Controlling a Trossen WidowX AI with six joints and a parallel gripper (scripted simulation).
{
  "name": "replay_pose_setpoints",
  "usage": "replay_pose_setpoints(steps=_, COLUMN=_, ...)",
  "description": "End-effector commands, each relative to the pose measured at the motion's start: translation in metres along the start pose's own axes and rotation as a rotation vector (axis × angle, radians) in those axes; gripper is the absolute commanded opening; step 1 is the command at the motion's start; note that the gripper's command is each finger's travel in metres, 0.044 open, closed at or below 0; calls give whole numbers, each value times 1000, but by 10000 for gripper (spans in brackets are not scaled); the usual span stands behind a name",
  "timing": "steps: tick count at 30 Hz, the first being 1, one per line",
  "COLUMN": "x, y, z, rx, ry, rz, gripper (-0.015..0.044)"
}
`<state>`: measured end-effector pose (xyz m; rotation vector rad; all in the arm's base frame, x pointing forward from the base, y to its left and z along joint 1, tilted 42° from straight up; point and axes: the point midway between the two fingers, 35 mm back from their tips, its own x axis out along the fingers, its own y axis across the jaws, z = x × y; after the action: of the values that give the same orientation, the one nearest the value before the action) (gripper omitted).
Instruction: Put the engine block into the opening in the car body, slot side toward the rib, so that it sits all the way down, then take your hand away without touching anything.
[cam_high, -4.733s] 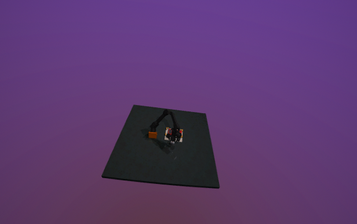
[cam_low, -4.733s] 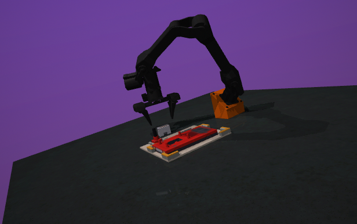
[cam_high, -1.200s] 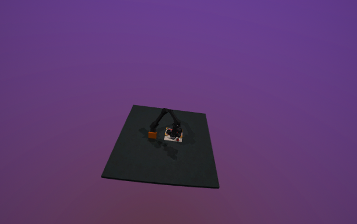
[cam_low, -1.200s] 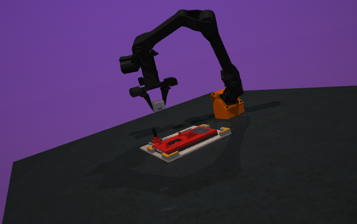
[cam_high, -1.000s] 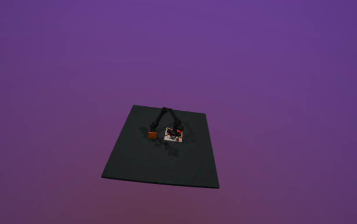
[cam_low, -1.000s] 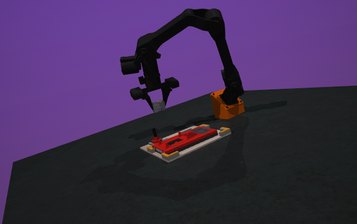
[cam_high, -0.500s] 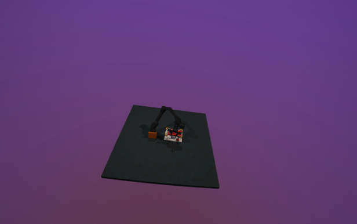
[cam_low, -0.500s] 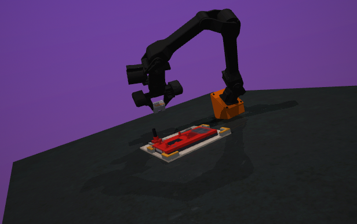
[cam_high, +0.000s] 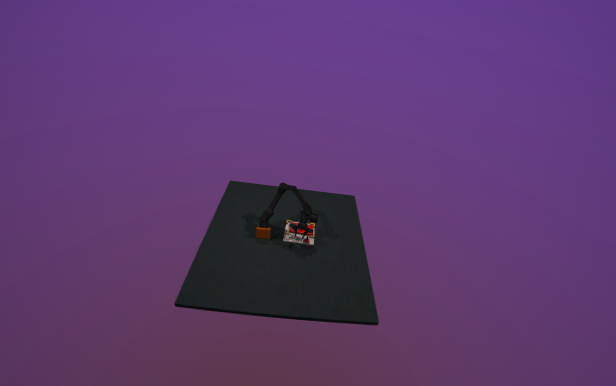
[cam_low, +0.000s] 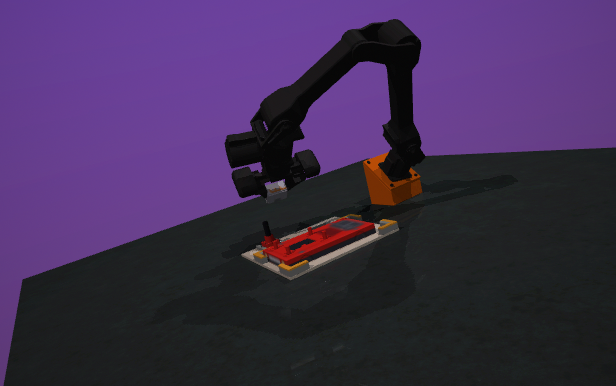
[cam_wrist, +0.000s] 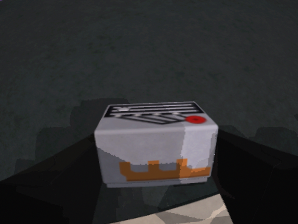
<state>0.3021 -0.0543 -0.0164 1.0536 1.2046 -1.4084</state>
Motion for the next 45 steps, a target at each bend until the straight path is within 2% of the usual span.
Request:
replay_pose_setpoints(steps=1, x=7, y=-1, z=-4, rx=9, ry=-9, rz=-7, gripper=0)
replay_pose_setpoints(steps=33, x=50, y=-2, z=-54, rx=8, ry=-7, rz=-7, gripper=0)
replay_pose_setpoints(steps=45, x=55, y=-2, z=-60, rx=8, ry=-7, rz=-7, gripper=0)
